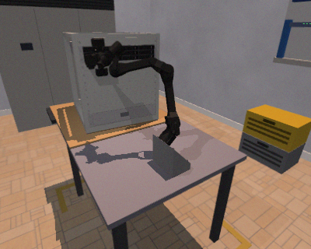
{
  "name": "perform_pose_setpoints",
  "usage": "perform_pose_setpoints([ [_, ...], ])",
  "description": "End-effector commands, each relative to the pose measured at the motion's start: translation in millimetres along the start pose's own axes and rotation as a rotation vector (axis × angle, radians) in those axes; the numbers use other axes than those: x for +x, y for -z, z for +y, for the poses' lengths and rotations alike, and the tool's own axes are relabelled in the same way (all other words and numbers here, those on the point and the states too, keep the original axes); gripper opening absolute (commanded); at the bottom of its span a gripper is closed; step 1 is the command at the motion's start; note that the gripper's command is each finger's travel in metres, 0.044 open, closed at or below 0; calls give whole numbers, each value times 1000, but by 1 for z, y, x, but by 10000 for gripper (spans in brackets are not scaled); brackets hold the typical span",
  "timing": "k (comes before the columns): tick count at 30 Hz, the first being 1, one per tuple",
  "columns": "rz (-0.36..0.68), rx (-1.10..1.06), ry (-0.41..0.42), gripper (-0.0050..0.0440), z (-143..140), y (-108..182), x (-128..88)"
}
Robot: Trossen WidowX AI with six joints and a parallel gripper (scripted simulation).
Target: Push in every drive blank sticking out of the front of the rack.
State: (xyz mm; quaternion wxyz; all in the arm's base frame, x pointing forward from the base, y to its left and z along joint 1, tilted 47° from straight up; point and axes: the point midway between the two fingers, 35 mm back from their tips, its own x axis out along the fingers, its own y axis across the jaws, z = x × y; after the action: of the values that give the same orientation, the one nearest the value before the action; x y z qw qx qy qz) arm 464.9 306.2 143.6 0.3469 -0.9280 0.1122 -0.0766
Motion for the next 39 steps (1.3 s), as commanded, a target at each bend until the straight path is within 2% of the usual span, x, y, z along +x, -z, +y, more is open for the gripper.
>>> perform_pose_setpoints([
  [1, 9, 30, 13, -50, -11, 7, 1],
  [28, 9, 30, 13, -50, -15, 4, 2],
  [39, 9, 30, 13, -50, -12, 0, 12],
])
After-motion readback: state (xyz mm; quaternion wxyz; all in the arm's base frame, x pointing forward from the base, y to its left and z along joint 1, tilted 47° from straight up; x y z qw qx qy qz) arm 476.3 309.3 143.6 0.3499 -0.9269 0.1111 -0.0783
